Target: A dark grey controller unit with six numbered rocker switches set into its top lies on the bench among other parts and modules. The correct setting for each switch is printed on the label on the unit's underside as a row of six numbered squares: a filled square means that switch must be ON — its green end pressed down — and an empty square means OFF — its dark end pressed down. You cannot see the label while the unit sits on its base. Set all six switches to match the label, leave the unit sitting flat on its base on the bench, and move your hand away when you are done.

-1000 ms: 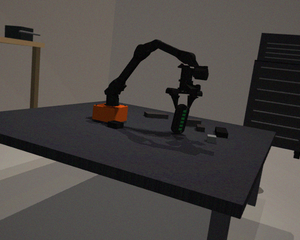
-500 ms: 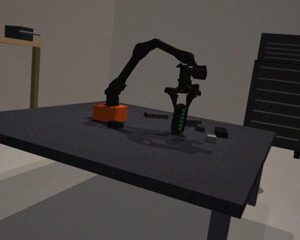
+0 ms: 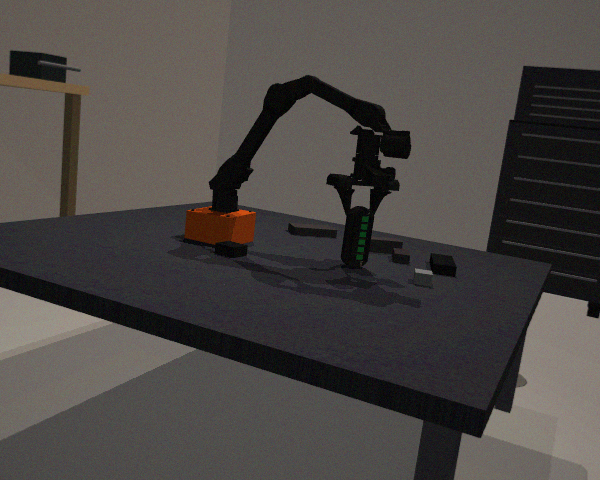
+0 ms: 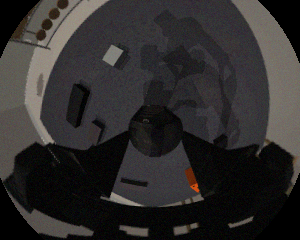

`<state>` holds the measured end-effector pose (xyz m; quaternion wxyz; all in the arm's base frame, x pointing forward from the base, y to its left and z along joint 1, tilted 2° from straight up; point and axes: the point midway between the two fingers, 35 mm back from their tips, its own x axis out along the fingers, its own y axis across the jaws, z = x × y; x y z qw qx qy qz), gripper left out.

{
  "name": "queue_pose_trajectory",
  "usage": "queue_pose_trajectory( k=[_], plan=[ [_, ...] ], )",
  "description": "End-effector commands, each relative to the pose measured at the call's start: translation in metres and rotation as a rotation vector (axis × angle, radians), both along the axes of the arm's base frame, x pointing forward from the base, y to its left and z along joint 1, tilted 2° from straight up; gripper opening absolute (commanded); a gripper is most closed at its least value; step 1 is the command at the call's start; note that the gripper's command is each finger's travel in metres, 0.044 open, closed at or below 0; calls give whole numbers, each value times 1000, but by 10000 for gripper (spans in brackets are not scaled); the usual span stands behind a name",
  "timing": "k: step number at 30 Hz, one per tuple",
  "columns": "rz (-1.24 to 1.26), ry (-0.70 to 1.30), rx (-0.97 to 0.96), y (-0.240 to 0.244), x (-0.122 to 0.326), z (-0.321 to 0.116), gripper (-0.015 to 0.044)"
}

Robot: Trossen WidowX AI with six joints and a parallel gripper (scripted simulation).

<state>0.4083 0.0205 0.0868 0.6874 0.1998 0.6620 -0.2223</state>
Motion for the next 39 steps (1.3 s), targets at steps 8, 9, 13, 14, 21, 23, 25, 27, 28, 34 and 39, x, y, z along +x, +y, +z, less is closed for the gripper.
queue_pose_trajectory(
  k=[8, 9, 13, 14, 21, 23, 25, 27, 28, 34, 39],
  plan=[
    [0, 14, 12, 9, -10, -6, 337],
    [0, 14, 12, 9, -10, -6, 337],
    [0, 14, 12, 11, -13, -6, 337],
    [0, 14, 12, 12, -13, -7, 337],
    [0, 15, 13, 15, -18, -8, 337],
    [0, 15, 13, 16, -19, -8, 337],
    [0, 15, 13, 17, -21, -8, 338],
    [0, 15, 13, 17, -22, -9, 338],
    [0, 15, 13, 18, -23, -9, 338],
    [0, 15, 13, 21, -27, -10, 338],
    [0, 16, 13, 23, -30, -11, 338]
  ],
)
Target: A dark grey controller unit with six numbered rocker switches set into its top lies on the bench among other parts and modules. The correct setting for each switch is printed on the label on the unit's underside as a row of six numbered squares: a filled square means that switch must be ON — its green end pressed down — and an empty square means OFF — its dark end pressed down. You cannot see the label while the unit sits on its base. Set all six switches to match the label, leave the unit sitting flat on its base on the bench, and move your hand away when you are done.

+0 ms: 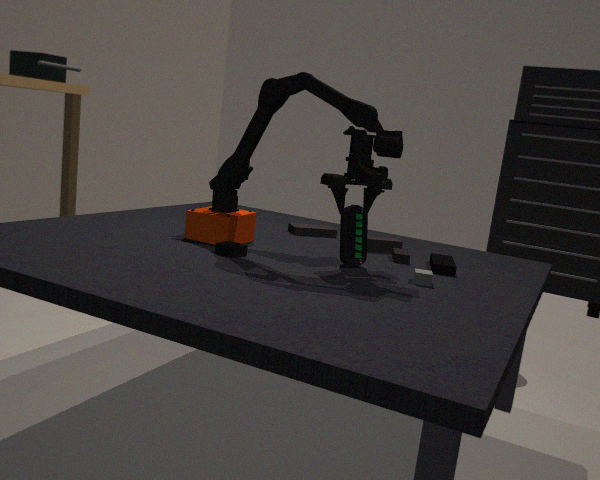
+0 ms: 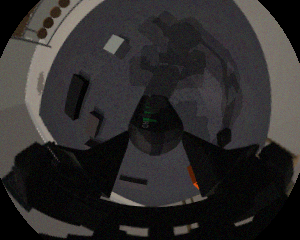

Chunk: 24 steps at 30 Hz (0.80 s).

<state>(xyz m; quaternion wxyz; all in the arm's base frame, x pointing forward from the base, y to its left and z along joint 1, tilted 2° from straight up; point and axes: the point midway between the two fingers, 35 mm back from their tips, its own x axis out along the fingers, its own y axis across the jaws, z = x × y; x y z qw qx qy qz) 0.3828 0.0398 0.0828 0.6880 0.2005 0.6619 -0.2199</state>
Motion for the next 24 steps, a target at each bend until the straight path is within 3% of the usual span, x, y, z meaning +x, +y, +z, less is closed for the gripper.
queue_pose_trajectory(
  k=[1, 24],
  plan=[
    [-3, 18, 9, 4, -5, -7, 338],
    [-3, 19, 10, 14, -19, -13, 338]
  ],
)
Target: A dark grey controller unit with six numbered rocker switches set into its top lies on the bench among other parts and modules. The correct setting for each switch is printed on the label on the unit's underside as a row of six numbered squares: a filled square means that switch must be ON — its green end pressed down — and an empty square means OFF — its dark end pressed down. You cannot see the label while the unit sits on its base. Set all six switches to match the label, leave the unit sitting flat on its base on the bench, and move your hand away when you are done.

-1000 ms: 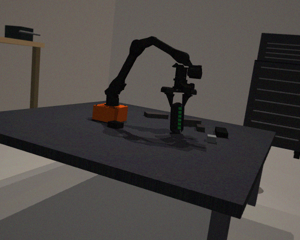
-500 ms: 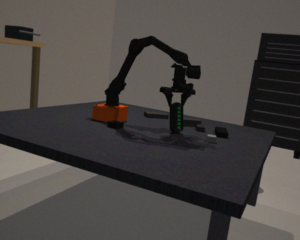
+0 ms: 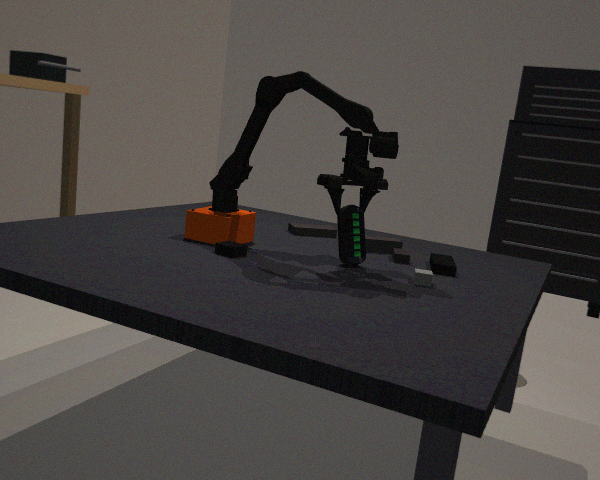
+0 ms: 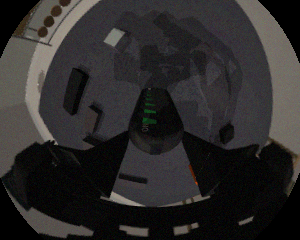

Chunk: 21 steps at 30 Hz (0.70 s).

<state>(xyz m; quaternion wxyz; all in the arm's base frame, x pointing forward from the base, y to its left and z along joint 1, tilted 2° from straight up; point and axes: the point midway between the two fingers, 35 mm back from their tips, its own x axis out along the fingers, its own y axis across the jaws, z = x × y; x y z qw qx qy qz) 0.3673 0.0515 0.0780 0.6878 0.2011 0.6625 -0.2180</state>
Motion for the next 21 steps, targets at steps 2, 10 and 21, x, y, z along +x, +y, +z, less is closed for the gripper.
queue_pose_trajectory(
  k=[2, 10, 21],
  plan=[
    [-5, 19, 7, 3, -5, -9, 338],
    [-5, 19, 7, 7, -10, -12, 338],
    [-5, 20, 7, 11, -17, -15, 338]
  ],
)
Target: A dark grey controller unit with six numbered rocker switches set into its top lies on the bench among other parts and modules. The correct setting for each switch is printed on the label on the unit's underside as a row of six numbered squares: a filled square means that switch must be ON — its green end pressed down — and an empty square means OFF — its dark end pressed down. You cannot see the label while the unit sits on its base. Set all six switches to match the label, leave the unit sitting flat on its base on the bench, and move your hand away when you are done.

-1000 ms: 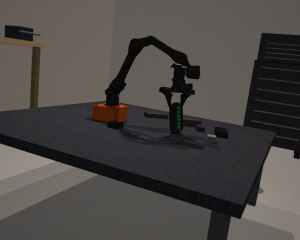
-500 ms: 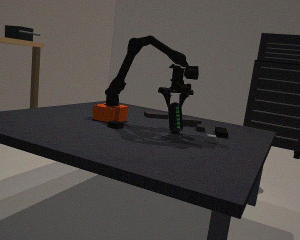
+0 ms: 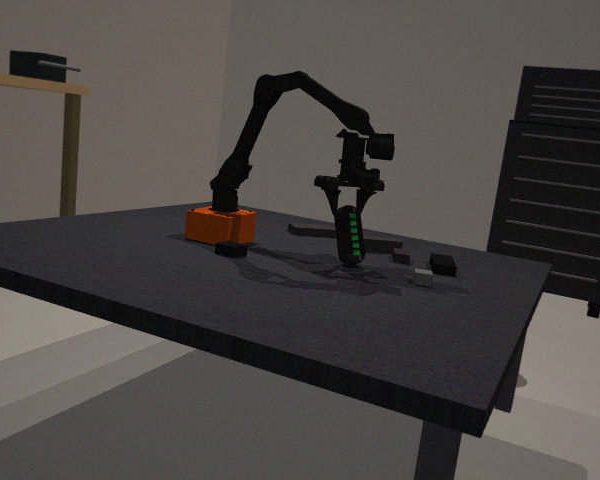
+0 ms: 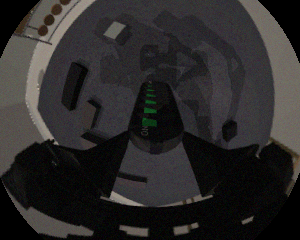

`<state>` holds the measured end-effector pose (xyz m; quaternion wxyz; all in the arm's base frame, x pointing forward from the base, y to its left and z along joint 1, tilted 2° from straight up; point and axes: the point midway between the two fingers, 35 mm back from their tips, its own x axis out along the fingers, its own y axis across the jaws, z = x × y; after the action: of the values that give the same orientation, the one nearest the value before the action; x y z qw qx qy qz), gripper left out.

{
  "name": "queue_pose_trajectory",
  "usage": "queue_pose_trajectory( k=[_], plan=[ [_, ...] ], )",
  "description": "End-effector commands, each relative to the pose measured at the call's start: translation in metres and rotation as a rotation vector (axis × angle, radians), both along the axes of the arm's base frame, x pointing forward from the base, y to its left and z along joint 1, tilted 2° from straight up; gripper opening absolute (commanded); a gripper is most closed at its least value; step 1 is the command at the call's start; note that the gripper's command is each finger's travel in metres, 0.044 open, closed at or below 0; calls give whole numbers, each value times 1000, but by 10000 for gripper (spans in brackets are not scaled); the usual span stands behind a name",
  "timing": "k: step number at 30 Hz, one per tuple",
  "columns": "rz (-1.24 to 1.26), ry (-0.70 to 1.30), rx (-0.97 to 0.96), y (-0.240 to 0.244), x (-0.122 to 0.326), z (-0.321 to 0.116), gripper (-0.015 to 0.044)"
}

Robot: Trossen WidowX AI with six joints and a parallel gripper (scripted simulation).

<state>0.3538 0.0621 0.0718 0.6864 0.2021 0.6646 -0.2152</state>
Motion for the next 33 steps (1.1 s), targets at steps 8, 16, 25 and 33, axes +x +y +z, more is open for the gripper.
queue_pose_trajectory(
  k=[8, 16, 25, 33],
  plan=[
    [-7, 17, 1, 4, -8, -12, 338],
    [-7, 18, 1, 7, -12, -15, 338],
    [-7, 18, 1, 10, -17, -19, 338],
    [-7, 18, 2, 13, -21, -22, 338]
  ],
)
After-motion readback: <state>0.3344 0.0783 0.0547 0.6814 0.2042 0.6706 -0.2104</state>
